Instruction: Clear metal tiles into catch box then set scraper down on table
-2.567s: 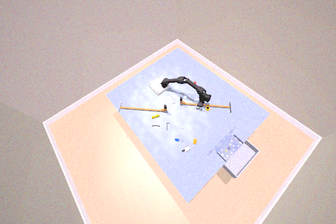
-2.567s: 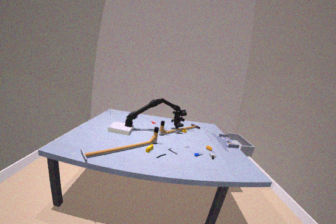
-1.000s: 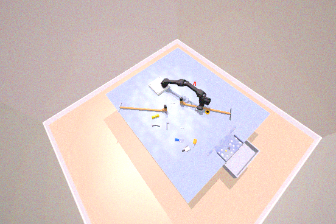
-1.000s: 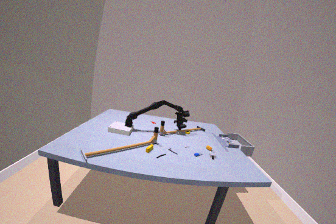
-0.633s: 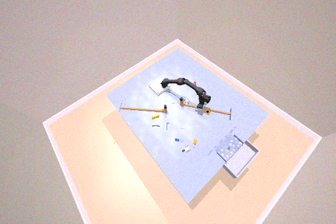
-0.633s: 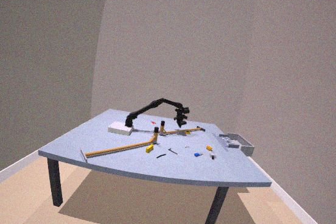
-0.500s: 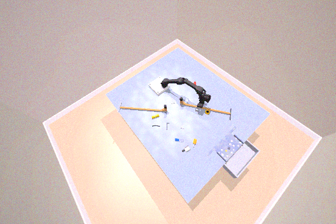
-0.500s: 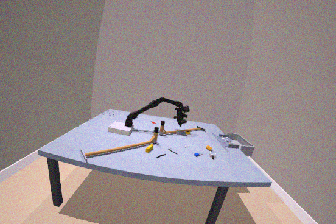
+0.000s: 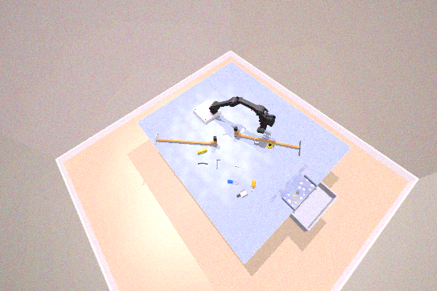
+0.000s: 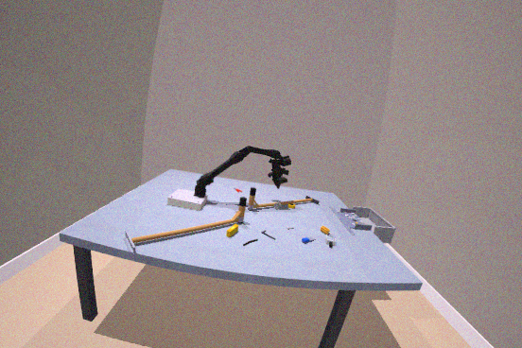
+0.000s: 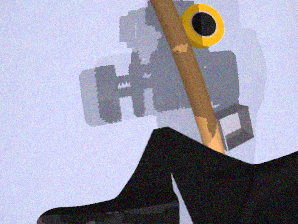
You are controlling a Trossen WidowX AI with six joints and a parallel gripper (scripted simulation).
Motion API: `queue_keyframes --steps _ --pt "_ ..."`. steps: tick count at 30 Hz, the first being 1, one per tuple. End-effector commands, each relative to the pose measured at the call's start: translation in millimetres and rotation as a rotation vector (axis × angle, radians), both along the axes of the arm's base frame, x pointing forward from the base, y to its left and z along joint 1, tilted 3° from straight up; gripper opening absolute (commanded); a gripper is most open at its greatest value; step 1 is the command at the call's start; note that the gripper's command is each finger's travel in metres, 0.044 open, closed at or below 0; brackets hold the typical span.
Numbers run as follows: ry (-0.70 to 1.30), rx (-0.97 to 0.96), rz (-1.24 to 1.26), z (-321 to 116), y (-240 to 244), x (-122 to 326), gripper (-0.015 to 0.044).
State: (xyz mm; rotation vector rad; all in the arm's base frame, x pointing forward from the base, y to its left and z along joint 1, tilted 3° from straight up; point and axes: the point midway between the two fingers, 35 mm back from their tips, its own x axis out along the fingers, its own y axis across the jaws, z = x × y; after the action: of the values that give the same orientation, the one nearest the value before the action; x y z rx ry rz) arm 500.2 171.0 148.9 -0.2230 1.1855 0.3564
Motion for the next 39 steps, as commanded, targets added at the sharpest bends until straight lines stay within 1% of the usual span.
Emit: queue_keyframes --steps 1,7,39 --pt "-0.017 0.006 -0.019 15 2 -4 0.0000" --pt "-0.012 0.005 -0.021 9 3 -3 0.0000" --pt "0.050 -0.014 -0.044 -74 9 10 0.0000"
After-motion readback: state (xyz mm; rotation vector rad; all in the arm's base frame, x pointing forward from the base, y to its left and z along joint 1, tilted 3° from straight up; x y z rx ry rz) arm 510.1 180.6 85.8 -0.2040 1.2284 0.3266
